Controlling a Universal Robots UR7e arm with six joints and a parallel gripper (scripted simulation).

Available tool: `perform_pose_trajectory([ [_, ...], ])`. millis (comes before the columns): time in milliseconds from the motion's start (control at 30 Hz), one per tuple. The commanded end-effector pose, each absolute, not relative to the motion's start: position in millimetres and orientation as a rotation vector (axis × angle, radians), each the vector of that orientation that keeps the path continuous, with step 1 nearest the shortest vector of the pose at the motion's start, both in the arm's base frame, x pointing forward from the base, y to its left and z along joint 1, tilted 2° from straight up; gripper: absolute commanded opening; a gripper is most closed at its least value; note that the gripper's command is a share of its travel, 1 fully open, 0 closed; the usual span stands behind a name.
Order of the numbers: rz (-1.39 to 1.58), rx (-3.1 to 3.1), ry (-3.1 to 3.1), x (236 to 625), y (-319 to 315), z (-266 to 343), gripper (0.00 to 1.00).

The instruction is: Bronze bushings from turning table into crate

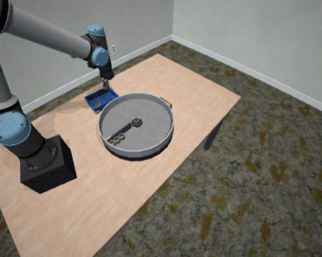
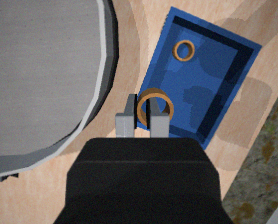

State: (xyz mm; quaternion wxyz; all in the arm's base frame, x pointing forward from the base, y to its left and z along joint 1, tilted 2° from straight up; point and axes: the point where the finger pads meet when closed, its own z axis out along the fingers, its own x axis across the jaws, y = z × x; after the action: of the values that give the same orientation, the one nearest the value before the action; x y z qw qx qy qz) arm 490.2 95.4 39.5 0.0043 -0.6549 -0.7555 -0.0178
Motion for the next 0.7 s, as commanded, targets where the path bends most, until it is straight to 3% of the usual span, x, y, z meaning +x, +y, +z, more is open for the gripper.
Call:
perform_pose_trajectory([
  [0,-0.058,-2.051,-2.369,517,127,41,0.00],
  [667,-0.057,-2.052,-2.368,518,128,18,0.00],
])
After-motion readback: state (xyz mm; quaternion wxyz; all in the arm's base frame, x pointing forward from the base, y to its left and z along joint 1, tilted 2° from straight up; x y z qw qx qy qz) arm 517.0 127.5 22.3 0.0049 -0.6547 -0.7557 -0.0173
